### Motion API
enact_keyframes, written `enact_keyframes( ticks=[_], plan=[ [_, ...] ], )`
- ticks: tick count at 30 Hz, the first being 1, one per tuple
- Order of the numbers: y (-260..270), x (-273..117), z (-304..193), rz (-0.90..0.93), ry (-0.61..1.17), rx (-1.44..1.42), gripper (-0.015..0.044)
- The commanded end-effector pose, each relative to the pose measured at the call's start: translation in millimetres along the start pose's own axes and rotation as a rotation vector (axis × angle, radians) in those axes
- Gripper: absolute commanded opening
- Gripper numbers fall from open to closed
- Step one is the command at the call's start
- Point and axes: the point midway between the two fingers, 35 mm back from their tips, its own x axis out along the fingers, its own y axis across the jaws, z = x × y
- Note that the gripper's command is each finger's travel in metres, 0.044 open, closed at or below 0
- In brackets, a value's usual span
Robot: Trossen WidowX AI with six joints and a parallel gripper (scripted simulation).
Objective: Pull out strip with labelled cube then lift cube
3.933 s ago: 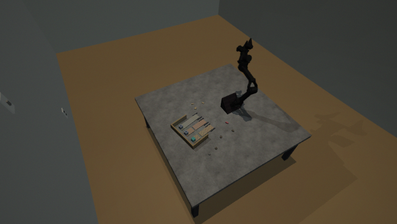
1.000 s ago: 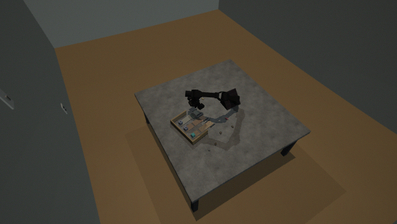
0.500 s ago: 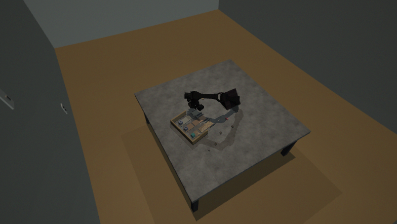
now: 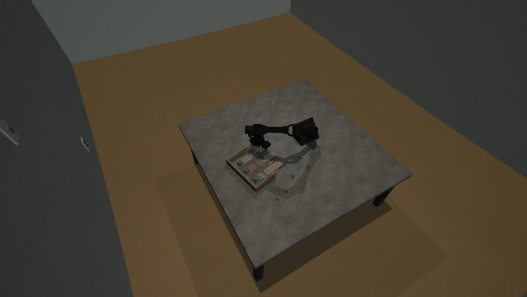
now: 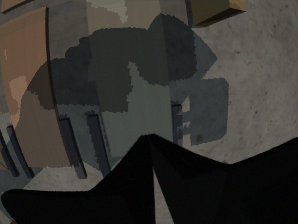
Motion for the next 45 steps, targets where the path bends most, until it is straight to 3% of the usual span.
enact_keyframes(
  ticks=[1, 17, 45],
  plan=[
    [0.7, 6.7, -0.4, 0.004, -0.002, 0.007, 0.0000],
    [4.3, 31.6, -0.5, 0.006, -0.003, 0.007, 0.0000],
    [4.3, 33.0, -0.5, 0.006, -0.003, 0.007, 0.0000]
  ],
)
